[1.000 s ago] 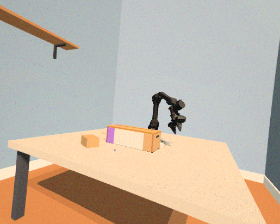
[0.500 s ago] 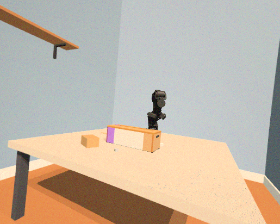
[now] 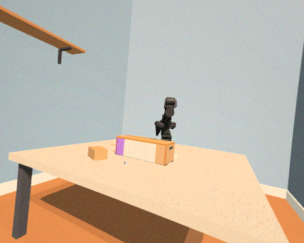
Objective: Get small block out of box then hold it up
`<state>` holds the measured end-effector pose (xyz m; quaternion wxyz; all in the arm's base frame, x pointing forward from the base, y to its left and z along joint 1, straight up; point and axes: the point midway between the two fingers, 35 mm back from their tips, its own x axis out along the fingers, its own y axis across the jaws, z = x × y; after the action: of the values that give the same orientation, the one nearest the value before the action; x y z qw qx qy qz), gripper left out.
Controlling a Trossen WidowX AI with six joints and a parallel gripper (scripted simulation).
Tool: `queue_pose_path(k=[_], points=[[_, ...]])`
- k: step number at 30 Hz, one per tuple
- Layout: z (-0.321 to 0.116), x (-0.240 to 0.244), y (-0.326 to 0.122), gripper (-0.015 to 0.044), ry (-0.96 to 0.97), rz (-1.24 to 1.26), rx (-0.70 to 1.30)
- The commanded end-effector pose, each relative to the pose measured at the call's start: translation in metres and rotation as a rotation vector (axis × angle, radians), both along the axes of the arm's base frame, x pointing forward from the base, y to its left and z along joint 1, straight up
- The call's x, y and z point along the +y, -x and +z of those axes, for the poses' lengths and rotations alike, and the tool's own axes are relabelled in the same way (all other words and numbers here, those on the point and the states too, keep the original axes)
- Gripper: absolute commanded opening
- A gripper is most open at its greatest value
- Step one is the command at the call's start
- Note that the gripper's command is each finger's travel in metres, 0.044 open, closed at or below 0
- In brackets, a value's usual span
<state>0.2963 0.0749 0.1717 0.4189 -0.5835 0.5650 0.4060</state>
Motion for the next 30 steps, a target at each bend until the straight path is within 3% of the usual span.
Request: queue_pose_path(k=[1,30], points=[[-0.008,-0.001,-0.001,0.04,0.008,-0.006,0.004],[-0.055,0.0,-0.004,0.04,0.008,-0.006,0.004]])
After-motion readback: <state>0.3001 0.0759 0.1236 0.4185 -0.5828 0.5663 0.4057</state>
